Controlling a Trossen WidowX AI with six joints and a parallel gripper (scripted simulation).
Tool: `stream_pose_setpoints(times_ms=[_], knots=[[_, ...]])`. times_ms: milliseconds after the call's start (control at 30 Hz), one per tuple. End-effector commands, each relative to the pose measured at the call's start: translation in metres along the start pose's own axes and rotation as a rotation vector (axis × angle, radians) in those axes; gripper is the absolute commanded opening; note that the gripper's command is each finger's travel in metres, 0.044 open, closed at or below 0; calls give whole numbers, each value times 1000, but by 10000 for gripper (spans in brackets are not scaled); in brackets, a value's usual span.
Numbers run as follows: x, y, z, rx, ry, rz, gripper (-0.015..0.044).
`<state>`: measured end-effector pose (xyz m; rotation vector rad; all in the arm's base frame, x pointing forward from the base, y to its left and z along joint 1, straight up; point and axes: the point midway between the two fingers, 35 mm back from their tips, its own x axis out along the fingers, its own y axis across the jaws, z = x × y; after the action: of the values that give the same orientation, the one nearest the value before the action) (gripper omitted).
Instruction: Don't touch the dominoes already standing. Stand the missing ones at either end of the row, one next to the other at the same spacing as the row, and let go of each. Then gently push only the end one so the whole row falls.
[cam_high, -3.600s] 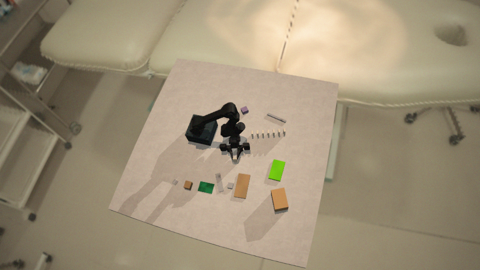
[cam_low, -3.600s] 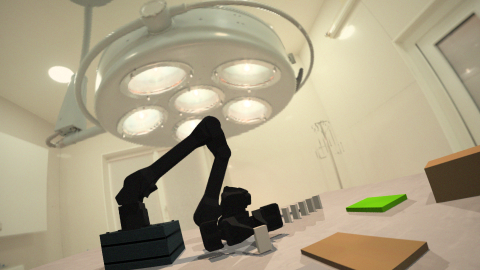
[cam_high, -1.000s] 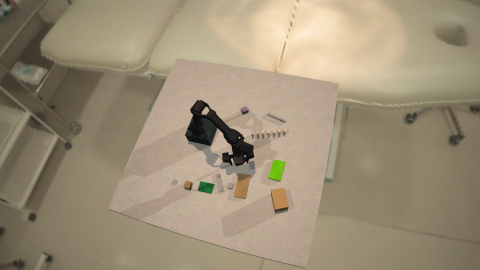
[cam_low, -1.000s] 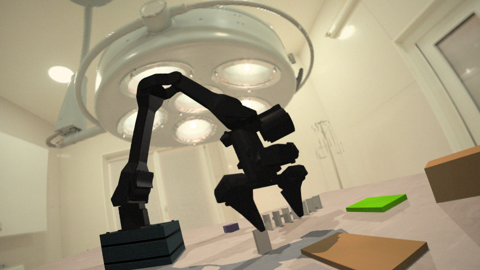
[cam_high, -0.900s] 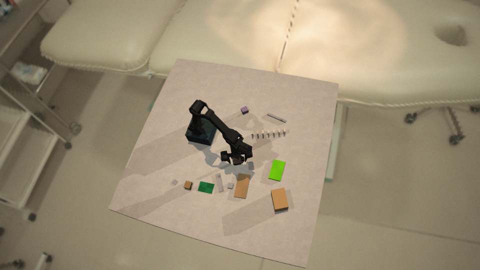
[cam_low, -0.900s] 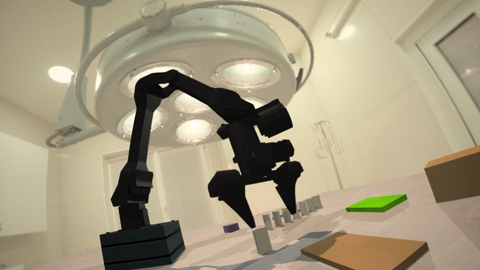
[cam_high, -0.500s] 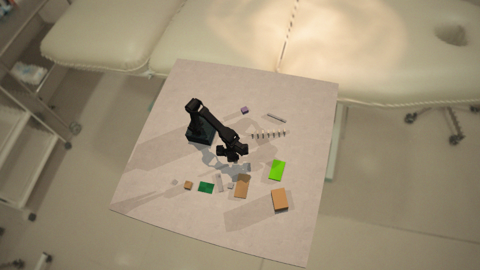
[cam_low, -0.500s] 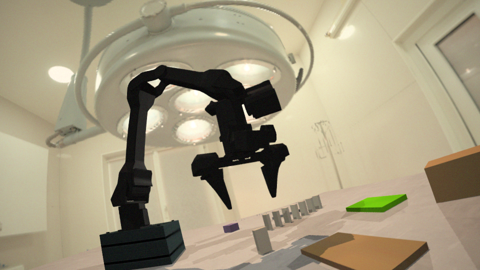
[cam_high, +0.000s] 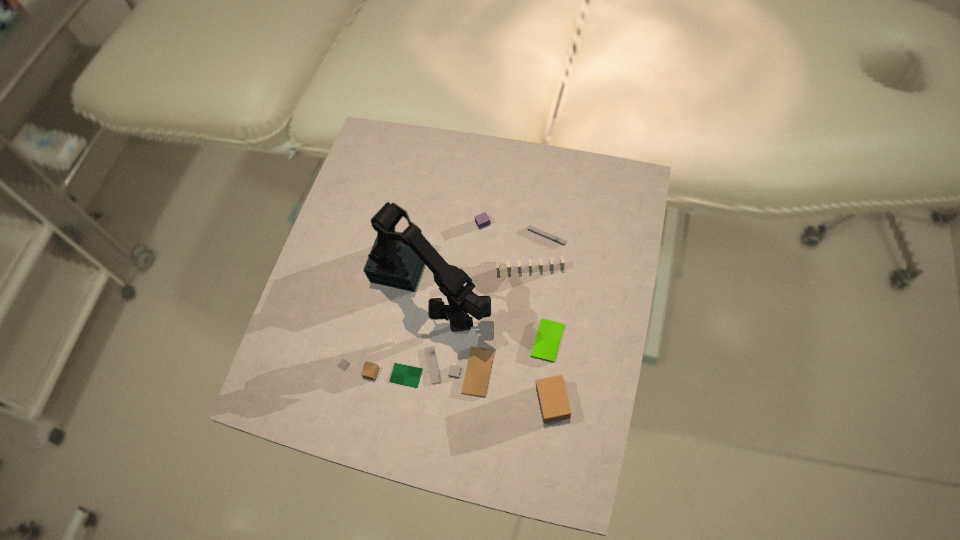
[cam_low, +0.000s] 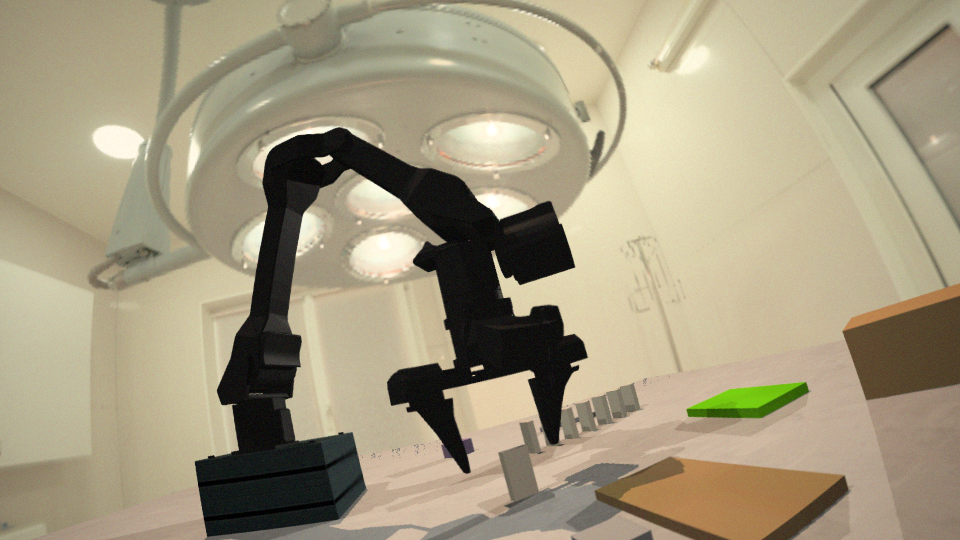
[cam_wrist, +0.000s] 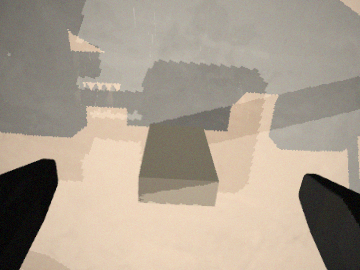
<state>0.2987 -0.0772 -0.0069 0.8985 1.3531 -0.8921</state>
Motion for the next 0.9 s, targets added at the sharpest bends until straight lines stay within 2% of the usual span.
stream_pose_setpoints(times_ms=[0, 233, 667, 867], knots=[[8, 1, 0, 5, 0, 6, 440], [17, 1, 0, 5, 0, 6, 440], [17, 1, 0, 5, 0, 6, 107], [17, 1, 0, 5, 0, 6, 107]])
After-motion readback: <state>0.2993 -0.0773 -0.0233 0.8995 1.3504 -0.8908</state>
